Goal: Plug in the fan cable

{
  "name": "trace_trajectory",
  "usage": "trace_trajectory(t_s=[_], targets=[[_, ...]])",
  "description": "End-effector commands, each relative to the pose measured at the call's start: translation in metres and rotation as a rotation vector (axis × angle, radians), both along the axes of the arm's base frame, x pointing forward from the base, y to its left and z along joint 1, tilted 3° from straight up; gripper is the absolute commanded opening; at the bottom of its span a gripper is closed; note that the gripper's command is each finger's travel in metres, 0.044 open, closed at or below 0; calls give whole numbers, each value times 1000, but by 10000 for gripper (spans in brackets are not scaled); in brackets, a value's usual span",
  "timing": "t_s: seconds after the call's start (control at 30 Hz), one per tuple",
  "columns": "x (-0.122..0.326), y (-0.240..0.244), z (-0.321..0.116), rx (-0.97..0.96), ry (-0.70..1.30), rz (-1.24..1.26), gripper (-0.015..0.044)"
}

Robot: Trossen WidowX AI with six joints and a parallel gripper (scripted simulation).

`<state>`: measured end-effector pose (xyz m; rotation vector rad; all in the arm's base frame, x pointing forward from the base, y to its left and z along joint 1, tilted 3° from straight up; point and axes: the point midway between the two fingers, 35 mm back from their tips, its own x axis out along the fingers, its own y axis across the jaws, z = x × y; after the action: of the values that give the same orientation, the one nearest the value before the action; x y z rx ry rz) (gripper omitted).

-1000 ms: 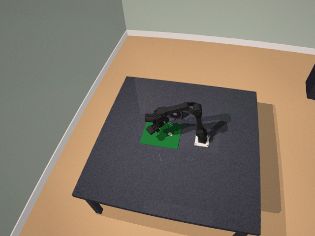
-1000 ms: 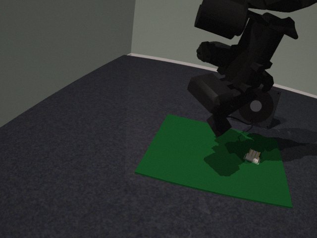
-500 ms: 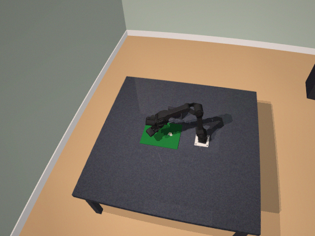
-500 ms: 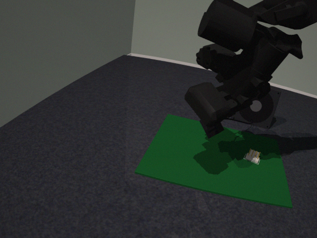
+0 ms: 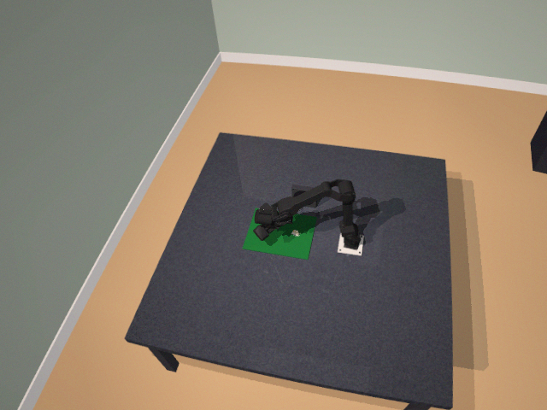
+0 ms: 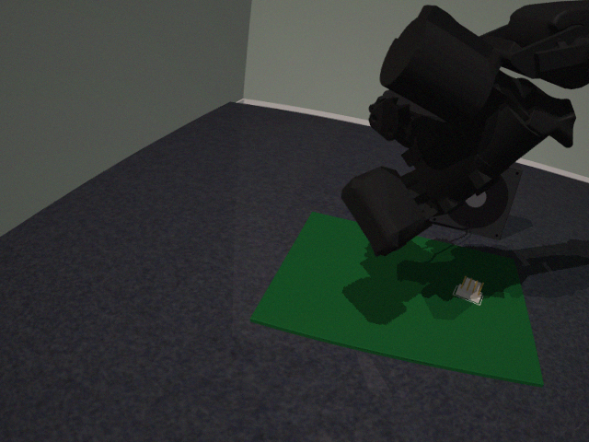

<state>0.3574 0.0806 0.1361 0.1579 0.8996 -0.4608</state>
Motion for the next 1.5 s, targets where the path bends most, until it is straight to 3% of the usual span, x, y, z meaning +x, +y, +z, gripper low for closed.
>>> trace_trajectory(t_s=[0.0,1.47], targets=[[0,3,1,-22,-40,10,0],[-16,14,3,-208,-412,-16,0]])
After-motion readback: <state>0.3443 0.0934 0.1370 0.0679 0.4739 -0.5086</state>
